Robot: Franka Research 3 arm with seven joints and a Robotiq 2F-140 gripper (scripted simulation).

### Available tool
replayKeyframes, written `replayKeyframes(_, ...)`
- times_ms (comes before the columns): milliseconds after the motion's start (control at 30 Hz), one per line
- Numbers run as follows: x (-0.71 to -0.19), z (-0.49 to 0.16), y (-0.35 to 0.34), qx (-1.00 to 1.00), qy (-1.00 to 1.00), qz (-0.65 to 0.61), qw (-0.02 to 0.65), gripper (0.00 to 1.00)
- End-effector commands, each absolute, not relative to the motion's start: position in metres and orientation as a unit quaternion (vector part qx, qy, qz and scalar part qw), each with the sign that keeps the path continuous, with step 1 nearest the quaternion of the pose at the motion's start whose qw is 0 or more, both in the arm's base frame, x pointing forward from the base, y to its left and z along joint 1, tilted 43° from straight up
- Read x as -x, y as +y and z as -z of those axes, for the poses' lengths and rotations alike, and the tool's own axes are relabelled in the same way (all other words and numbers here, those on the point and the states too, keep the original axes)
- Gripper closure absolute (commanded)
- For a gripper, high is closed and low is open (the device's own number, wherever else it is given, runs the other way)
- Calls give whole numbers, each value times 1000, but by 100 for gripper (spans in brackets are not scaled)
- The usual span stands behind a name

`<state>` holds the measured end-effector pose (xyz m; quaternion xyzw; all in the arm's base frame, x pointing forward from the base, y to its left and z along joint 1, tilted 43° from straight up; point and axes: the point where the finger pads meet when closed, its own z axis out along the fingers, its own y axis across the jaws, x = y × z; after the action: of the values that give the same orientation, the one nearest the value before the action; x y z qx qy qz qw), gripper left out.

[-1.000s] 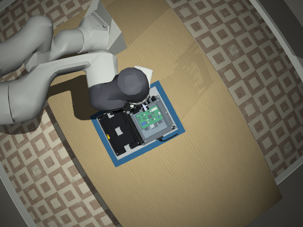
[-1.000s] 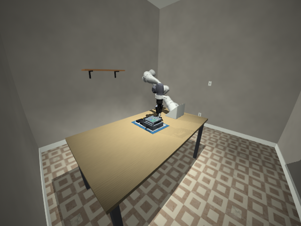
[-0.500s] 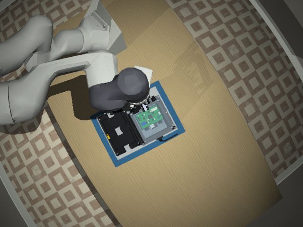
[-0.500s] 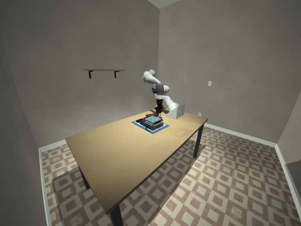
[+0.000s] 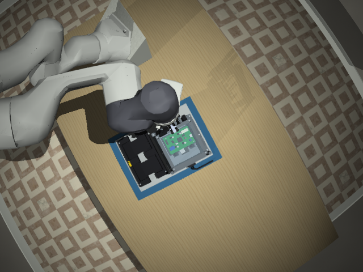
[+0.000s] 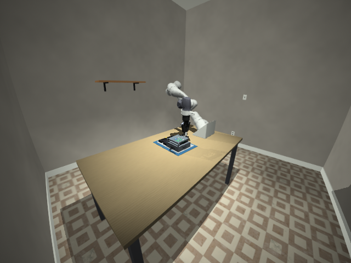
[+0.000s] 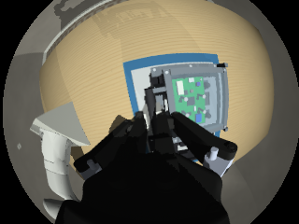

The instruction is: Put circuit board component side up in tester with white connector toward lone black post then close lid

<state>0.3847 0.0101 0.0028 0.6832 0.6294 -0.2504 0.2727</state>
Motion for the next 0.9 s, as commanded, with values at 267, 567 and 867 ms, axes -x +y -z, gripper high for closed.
replayKeyframes(267, -386, -2, 7, -684, 628, 250, 273, 100)
replayKeyframes(567, -386, 0, 5, -684, 628, 250, 273, 100)
replayKeyframes(867, -386, 0, 5, -684, 628, 250, 273, 100)
